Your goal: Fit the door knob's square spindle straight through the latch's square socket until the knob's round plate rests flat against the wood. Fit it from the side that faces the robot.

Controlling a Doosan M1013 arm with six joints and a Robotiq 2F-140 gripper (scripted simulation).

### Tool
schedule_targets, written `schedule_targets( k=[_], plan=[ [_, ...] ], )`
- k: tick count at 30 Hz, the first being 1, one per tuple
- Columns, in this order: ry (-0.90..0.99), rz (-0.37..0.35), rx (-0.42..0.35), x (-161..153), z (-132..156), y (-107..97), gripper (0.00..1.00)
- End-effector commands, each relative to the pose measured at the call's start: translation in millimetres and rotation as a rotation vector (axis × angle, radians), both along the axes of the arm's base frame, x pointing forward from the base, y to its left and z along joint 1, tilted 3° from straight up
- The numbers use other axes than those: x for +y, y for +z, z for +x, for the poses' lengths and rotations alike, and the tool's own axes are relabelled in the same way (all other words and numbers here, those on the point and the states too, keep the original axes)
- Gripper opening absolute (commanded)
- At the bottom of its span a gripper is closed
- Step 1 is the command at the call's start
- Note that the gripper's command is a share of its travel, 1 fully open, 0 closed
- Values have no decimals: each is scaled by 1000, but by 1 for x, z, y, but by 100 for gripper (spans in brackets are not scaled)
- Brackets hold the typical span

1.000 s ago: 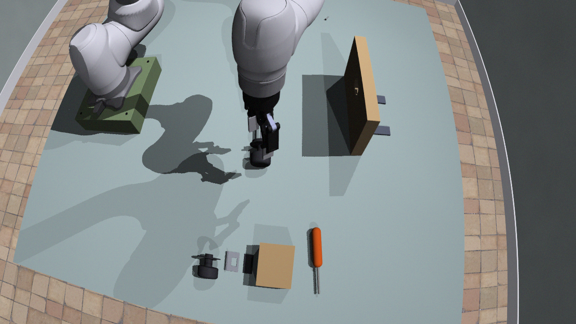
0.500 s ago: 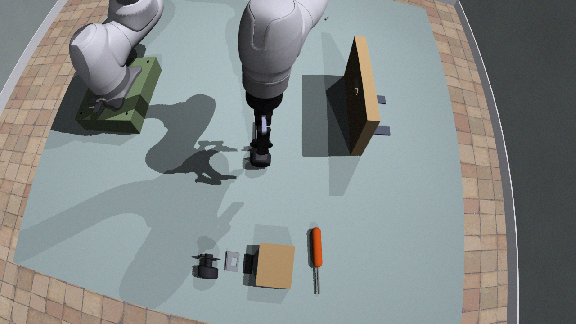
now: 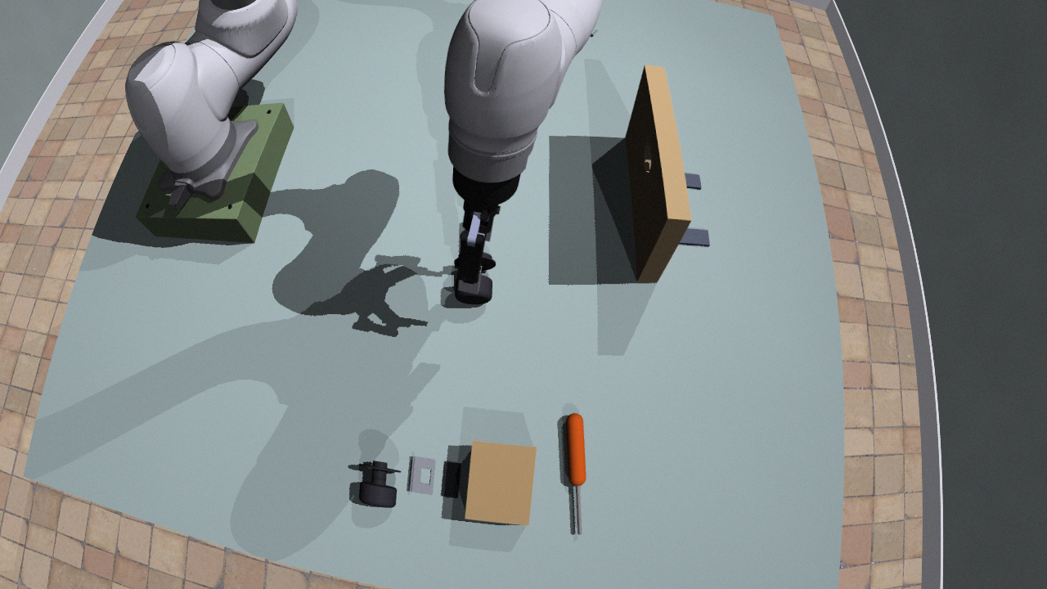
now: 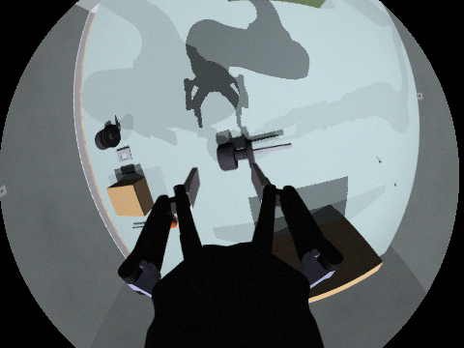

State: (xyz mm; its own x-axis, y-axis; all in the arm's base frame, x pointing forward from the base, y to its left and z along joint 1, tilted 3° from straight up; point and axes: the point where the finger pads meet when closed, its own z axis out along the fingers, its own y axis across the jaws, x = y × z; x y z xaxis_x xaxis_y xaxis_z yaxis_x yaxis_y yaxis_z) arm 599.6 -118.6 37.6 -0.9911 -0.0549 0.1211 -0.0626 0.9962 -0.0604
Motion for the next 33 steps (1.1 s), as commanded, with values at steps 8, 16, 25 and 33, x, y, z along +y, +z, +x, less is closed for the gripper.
schedule_targets(
  k=[8,16,25,33],
  plan=[
    [-374,-52,7,1,2,-7,57],
    [-415,-56,8,1,2,-9,57],
    [-827,-107,15,1,3,-12,57],
    [-880,-115,16,2,4,-19,57]
  ],
)
